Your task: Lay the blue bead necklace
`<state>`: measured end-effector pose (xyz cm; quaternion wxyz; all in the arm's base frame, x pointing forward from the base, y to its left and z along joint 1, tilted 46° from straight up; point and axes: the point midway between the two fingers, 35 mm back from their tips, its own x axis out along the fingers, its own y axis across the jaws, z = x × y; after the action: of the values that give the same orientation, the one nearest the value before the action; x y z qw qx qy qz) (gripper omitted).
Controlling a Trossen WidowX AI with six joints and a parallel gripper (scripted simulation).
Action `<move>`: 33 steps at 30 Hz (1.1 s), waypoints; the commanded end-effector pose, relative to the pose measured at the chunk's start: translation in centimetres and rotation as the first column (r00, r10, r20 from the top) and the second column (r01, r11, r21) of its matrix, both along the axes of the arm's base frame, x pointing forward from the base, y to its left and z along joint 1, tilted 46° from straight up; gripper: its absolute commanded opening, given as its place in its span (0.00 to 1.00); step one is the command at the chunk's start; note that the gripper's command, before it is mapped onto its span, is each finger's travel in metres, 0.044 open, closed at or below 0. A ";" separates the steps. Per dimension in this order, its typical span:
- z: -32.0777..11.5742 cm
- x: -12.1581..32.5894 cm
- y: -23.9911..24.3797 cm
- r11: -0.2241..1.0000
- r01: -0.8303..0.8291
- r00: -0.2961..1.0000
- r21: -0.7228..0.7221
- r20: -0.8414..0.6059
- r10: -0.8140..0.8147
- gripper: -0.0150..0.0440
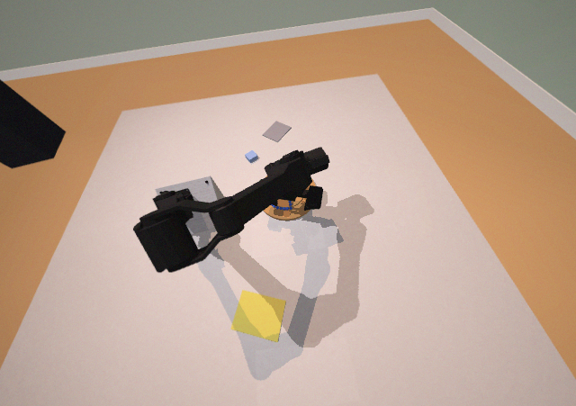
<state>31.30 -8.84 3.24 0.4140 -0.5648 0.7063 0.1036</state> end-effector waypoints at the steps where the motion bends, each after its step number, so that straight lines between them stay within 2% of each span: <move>1: 0.2 0.0 0.1 1.000 0.003 1.000 -0.003 0.001 -0.003 1.00; 18: 0.2 0.0 0.1 1.000 0.003 1.000 -0.003 0.001 -0.003 1.00; 20: 0.2 0.1 0.6 1.000 -0.025 0.999 -0.001 -0.026 0.025 0.91; 25: 0.7 0.4 3.9 0.981 -0.194 0.961 0.025 -0.198 0.195 0.69; 30: 0.7 0.4 4.0 0.979 -0.200 0.958 0.026 -0.204 0.201 0.47; 33: 0.7 0.4 4.0 0.979 -0.200 0.958 0.026 -0.204 0.201 0.46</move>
<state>31.69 -5.03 4.08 0.3345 -0.6175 0.6844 0.1958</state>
